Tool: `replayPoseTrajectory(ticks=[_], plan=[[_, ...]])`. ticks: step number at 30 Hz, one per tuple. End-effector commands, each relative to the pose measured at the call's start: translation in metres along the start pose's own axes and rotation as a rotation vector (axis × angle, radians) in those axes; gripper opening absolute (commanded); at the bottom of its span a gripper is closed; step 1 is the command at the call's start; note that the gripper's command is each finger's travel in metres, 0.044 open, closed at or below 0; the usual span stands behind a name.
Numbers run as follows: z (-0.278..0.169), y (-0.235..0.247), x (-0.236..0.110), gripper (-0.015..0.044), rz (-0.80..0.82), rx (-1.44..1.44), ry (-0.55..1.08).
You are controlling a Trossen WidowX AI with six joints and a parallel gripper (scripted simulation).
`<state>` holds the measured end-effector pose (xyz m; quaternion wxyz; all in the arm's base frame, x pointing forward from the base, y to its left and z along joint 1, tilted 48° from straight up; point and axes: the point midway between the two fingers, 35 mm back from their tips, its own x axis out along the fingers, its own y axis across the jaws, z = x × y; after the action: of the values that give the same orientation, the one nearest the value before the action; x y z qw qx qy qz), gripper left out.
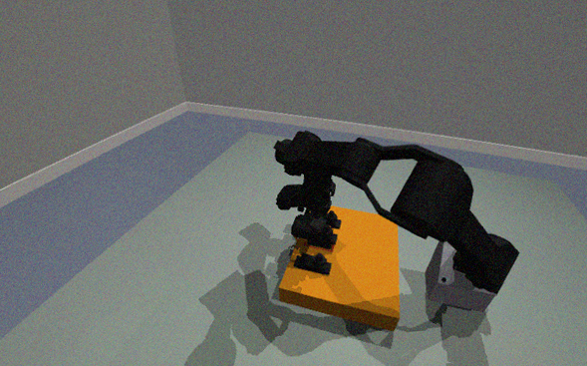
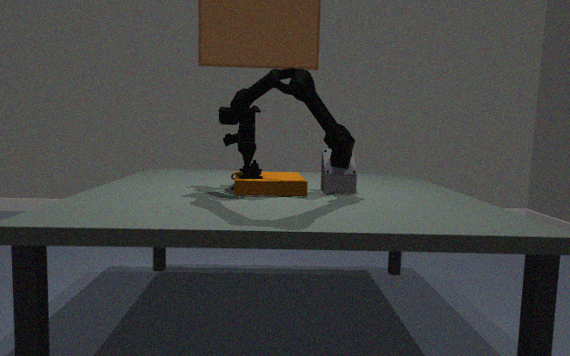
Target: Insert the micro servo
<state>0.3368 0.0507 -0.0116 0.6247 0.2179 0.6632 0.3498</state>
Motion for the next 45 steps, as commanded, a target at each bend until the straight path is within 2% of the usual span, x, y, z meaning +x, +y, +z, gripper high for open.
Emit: replayPoseTrajectory(ticks=[1,20,27,31,34,40,45], plan=[[0.000,0.000,0.004,0.0000,0.003,0.009,-0.003],[0.000,0.000,0.020,0.0000,0.004,0.009,-0.003],[0.000,0.000,0.018,0.0184,0.004,0.009,-0.003],[0.000,0.000,0.010,0.0187,0.003,0.009,-0.003],[-0.002,0.000,-0.014,0.0187,0.002,0.010,-0.003],[-0.002,-0.002,-0.018,0.0187,0.002,0.010,-0.002],[-0.034,-0.007,-0.040,0.0319,-0.007,0.021,-0.008]])
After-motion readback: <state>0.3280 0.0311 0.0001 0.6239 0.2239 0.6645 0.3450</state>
